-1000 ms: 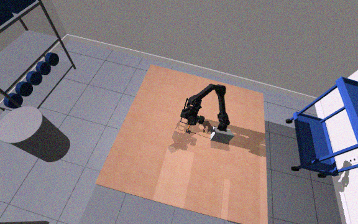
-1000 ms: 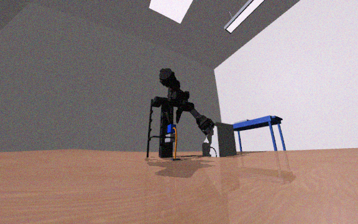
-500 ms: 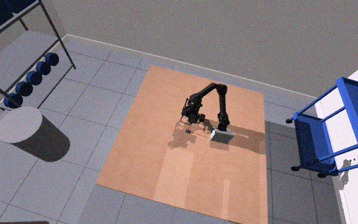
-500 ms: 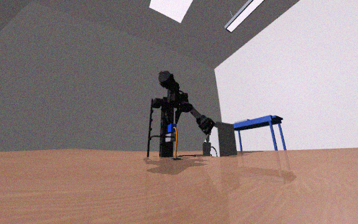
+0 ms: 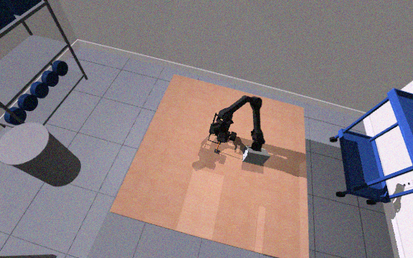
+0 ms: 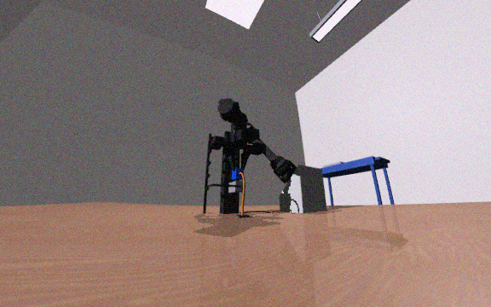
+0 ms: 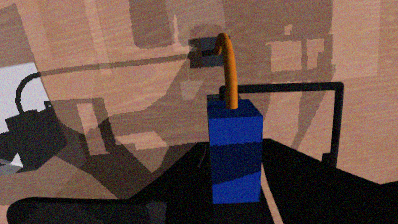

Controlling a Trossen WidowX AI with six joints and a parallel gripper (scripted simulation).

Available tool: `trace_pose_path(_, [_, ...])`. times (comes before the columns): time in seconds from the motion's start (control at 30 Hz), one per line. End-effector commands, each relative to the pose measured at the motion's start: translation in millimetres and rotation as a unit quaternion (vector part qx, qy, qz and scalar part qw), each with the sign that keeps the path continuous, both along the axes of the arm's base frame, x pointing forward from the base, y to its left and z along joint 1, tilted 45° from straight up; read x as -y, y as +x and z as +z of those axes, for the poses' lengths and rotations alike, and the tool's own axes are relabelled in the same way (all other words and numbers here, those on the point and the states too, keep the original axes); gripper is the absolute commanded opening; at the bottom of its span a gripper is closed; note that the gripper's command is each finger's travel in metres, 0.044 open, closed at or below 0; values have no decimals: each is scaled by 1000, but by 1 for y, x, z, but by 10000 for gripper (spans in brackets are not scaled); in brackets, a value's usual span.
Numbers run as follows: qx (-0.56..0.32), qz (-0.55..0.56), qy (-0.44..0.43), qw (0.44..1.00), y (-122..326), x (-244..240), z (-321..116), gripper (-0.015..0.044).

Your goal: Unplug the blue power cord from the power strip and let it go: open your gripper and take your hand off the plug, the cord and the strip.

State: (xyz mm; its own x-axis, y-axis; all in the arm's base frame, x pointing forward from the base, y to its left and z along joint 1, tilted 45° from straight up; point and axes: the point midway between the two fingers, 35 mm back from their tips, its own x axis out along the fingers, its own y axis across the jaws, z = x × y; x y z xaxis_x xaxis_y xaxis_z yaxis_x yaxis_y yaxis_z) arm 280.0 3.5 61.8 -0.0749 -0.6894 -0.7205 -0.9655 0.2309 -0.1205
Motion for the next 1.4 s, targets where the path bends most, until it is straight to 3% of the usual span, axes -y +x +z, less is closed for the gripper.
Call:
trace_pose_path(0.0, [0,0,0,1000,0,0,0,55])
trace_pose_path(0.3, [0,0,0,1000,0,0,0,0])
trace_pose_path(1.37, [-1,2,1,1000,15,-36,-29,0])
